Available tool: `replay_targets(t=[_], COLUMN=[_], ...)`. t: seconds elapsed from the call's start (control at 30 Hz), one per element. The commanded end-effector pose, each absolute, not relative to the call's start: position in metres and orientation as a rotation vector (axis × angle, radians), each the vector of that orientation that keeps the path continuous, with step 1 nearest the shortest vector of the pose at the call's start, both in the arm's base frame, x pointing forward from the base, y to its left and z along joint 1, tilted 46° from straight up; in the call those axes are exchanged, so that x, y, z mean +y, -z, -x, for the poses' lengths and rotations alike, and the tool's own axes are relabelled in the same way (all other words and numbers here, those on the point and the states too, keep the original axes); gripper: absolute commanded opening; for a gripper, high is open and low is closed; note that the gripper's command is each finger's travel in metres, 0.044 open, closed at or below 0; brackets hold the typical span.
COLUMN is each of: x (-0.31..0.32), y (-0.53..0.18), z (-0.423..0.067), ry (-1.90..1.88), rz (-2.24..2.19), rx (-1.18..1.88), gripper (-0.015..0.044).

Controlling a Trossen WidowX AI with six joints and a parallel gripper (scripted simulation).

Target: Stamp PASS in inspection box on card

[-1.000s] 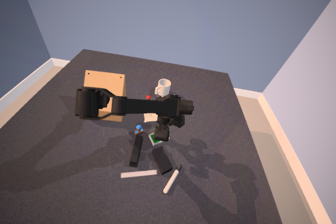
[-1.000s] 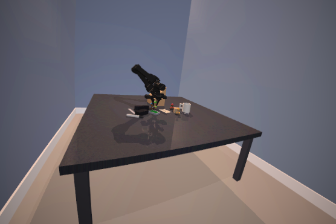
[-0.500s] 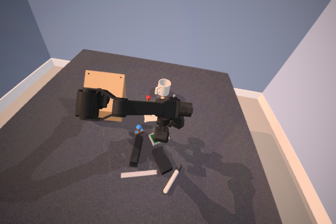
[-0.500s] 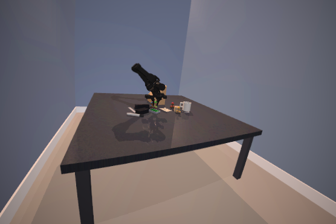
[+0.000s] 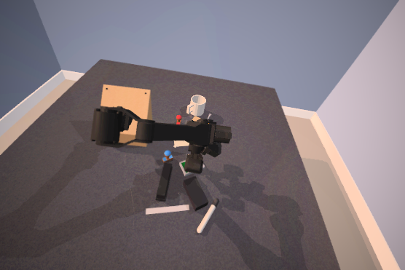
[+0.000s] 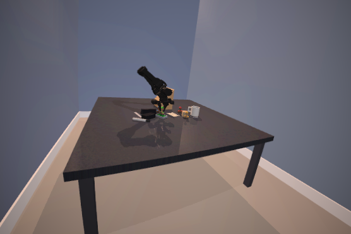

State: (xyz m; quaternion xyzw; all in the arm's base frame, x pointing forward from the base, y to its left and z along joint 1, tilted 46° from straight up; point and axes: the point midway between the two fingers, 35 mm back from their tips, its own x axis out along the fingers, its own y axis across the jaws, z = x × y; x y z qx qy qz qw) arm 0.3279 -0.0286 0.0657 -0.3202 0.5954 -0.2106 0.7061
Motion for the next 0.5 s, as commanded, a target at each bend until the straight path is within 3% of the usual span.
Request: replay_targets(t=[0.0, 0.47], x=[-0.0313, -0.0339], y=[-0.0633, -0.061], z=[-0.3271, -0.3275], ry=[0.468, 0.473], rz=[0.721, 0.715], rx=[1.327, 1.322], gripper=[0.0, 0.0])
